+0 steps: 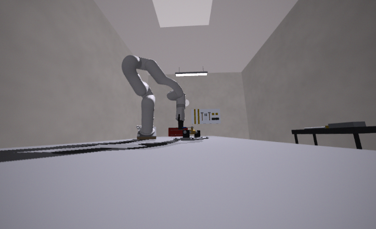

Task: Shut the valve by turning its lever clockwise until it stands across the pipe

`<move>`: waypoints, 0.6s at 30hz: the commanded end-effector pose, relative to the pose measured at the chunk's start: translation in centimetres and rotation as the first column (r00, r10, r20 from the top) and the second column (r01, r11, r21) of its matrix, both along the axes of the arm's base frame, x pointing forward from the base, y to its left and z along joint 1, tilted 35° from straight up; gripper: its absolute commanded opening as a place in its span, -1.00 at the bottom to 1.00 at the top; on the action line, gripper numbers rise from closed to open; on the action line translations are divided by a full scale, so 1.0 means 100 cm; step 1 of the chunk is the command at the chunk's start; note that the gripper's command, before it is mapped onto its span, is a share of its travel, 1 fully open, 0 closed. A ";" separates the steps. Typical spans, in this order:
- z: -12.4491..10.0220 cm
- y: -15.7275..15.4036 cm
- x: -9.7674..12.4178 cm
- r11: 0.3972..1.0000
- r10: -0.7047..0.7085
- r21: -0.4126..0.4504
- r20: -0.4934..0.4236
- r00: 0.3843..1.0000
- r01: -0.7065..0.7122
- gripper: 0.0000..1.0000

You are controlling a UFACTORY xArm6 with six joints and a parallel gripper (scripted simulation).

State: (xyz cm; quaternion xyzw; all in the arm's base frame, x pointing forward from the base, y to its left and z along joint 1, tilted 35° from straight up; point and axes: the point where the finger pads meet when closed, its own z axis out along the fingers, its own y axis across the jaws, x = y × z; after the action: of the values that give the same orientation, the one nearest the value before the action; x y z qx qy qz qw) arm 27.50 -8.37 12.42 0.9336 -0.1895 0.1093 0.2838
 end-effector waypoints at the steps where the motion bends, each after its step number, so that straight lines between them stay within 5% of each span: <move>1: -0.001 0.003 0.002 1.000 -0.015 0.008 0.017 1.000 0.015 -1.00; 18: -0.005 0.010 0.007 0.995 -0.094 0.020 0.071 0.993 0.093 -1.00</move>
State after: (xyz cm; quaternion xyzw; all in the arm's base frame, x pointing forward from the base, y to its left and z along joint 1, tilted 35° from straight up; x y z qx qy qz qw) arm 27.92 -7.65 11.96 0.9224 -0.2382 0.1238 0.2778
